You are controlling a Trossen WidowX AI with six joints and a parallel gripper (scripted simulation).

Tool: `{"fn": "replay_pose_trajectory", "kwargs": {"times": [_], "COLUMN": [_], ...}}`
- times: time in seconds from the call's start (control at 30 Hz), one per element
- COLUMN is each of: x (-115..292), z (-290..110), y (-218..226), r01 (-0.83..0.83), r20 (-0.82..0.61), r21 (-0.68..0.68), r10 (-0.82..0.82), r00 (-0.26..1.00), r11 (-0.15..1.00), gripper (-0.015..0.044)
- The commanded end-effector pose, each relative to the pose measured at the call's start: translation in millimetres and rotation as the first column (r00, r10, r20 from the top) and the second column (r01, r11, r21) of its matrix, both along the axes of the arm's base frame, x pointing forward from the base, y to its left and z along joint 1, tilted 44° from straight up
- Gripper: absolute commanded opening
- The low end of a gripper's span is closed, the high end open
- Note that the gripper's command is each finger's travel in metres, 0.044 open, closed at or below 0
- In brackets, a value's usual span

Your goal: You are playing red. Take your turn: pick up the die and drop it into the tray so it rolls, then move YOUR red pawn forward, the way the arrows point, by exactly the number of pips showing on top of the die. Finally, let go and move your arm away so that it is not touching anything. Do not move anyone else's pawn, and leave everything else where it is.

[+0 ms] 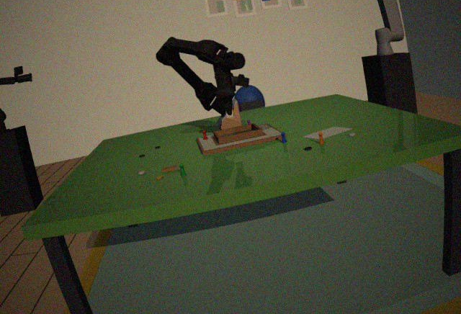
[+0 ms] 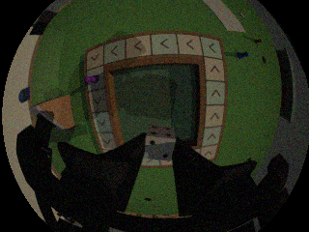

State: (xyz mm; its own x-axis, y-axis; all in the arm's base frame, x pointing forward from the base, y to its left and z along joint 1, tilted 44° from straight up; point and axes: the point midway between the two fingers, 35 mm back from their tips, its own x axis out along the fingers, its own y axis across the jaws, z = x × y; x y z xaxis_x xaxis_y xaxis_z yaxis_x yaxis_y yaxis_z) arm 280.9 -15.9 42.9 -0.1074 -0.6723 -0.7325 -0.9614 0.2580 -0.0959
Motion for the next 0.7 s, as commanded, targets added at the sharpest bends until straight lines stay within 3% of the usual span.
{"fn": "replay_pose_trajectory", "kwargs": {"times": [0.0,0.27,0.67], "x": [-5,-6,-16], "z": [-11,-13,-24], "y": [5,5,1], "r01": [-0.085,-0.093,-0.019], "r20": [-0.093,-0.110,-0.089], "r21": [0.015,0.038,0.413], "r10": [0.086,0.097,0.062], "r00": [0.992,0.989,0.994], "r11": [0.996,0.995,0.910], "gripper": [0.0000,0.0000,0.0000]}}
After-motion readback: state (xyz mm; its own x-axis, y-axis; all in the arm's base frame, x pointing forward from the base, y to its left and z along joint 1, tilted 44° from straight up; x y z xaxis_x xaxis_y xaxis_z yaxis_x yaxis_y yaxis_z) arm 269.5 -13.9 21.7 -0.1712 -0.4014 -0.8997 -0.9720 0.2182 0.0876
